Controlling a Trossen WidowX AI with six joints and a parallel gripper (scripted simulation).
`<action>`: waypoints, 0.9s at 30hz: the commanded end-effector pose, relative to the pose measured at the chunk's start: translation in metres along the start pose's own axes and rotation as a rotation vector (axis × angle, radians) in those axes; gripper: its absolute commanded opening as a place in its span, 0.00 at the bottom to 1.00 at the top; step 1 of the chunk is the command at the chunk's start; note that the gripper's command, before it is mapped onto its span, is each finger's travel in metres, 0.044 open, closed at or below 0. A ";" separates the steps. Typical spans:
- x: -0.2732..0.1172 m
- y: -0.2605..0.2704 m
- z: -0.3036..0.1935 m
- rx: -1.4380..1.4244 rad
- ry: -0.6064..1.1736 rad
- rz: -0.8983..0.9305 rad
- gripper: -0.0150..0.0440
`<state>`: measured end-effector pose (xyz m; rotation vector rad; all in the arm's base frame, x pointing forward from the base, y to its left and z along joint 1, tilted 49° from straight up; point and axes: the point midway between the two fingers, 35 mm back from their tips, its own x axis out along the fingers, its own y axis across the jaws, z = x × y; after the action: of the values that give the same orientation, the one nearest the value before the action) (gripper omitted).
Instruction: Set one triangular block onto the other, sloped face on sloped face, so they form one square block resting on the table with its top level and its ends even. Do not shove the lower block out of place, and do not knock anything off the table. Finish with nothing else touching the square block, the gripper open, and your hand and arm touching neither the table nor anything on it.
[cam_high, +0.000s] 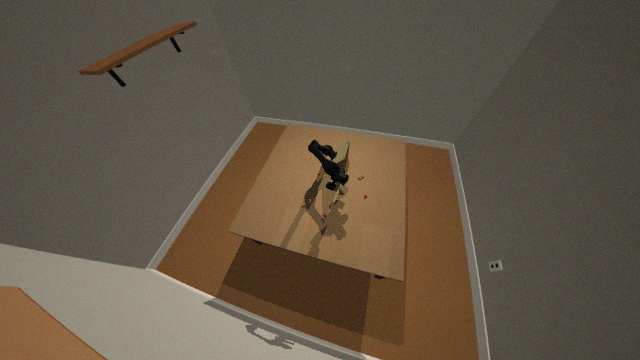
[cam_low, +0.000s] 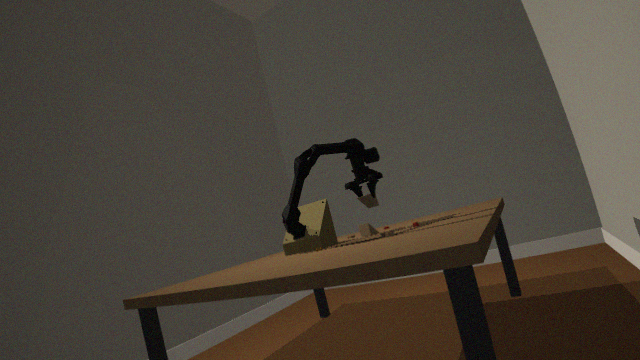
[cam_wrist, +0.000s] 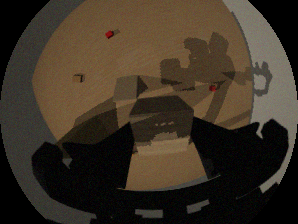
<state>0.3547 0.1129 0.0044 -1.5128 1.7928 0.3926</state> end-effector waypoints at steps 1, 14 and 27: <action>-0.003 0.011 0.022 0.003 -0.001 0.001 0.25; -0.003 0.049 0.071 0.025 0.018 0.002 0.25; 0.000 0.074 0.098 0.033 0.034 0.000 0.25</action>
<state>0.3190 0.1924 -0.0757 -1.5141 1.8200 0.3432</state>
